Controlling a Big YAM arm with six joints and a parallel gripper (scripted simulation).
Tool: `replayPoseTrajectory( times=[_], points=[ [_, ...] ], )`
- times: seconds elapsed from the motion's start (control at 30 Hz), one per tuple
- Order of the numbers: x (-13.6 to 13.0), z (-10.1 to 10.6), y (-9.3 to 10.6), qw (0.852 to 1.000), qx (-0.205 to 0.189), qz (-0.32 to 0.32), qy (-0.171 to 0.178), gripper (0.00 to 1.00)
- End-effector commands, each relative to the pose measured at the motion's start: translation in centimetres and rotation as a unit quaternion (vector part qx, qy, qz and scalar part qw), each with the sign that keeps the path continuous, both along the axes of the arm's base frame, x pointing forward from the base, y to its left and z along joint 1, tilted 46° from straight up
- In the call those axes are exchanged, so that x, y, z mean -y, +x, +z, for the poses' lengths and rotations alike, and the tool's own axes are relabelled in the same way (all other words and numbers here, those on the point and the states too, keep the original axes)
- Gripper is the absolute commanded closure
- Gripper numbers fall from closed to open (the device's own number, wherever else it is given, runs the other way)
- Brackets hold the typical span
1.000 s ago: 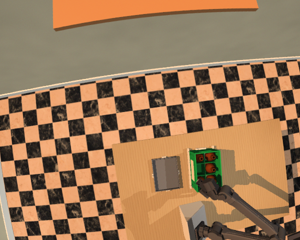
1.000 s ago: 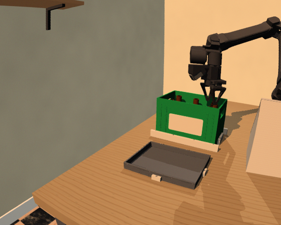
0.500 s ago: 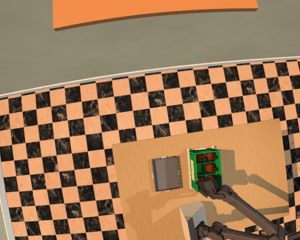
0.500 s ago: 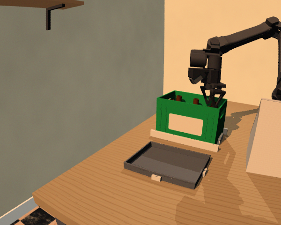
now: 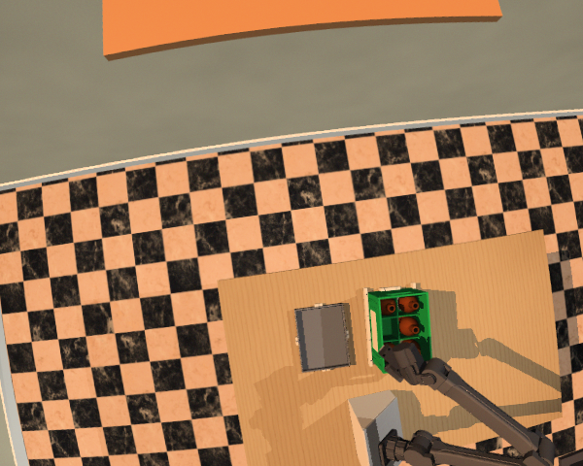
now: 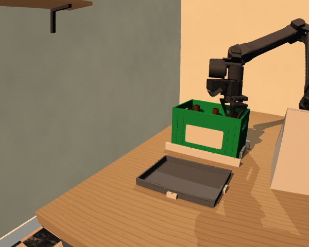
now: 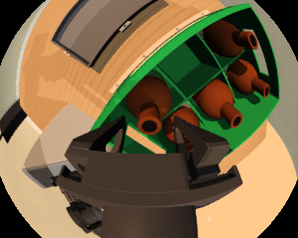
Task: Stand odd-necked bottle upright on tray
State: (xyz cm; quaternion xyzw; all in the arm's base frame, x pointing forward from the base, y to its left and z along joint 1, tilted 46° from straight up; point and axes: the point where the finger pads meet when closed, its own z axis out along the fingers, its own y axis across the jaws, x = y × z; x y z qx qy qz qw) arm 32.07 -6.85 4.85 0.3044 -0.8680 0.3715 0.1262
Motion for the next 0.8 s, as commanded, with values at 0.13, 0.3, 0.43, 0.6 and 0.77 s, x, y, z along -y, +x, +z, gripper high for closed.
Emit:
replayPoseTrajectory(
  times=[0.13, 0.3, 0.43, 0.6, 0.77],
  points=[
    [1.01, -0.72, 0.43, 1.0, -0.005, -0.003, -0.002, 0.39],
    [1.18, -1.07, -0.07, 1.0, -0.01, -0.003, -0.002, 0.39],
    [1.2, -0.92, 0.39, 1.0, -0.005, -0.003, -0.002, 0.39],
    [1.25, -1.01, 0.2, 1.0, -0.008, -0.003, -0.002, 0.39],
    [1.25, -1.01, 0.2, 1.0, -0.007, -0.003, -0.002, 0.39]
  ],
)
